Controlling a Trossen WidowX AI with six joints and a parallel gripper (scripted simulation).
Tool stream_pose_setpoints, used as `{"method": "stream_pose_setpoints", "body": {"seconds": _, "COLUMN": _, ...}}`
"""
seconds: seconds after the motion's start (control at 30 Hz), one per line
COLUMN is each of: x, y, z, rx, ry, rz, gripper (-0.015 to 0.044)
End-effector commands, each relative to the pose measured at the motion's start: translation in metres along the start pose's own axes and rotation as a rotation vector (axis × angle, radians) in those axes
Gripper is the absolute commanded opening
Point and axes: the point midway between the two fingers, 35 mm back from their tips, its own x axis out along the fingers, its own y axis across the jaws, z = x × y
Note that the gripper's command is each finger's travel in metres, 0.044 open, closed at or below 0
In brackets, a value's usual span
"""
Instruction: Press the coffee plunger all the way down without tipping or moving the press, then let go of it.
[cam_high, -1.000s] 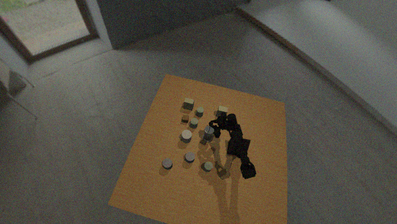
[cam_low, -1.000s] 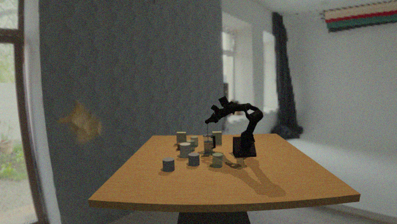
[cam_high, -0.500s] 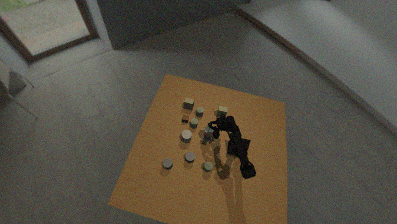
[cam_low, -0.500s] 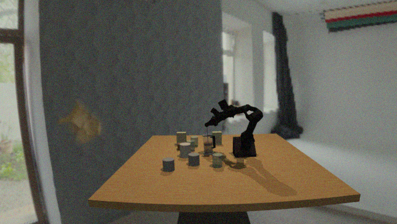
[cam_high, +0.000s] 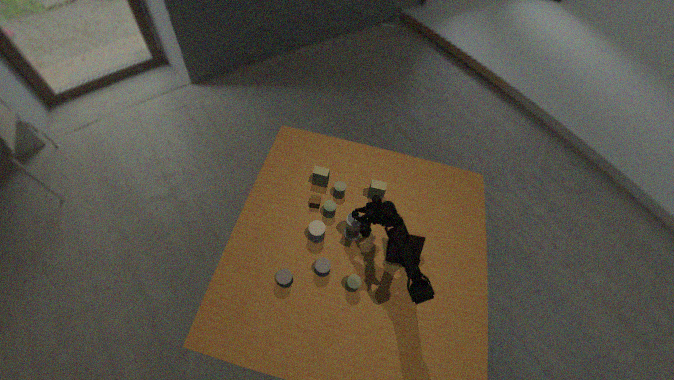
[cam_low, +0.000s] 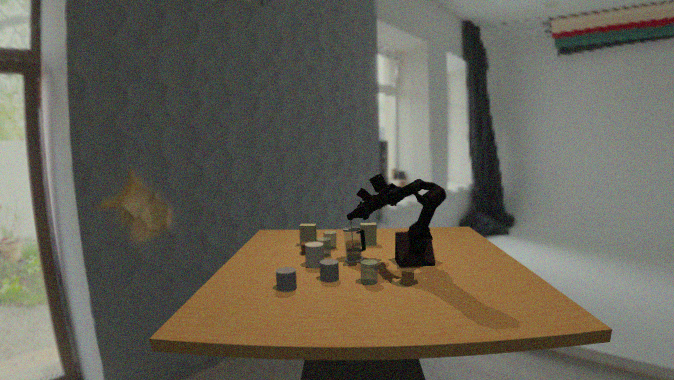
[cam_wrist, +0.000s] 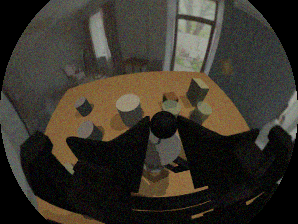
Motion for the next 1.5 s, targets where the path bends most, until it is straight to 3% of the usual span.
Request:
{"method": "stream_pose_setpoints", "body": {"seconds": 0.0, "x": 0.0093, "y": 0.0010, "z": -0.0212, "rx": 0.038, "ry": 0.045, "rz": 0.005, "gripper": 0.0131}}
{"method": "stream_pose_setpoints", "body": {"seconds": 1.47, "x": 0.0144, "y": -0.0023, "z": -0.0168, "rx": 0.037, "ry": 0.045, "rz": 0.007, "gripper": 0.0131}}
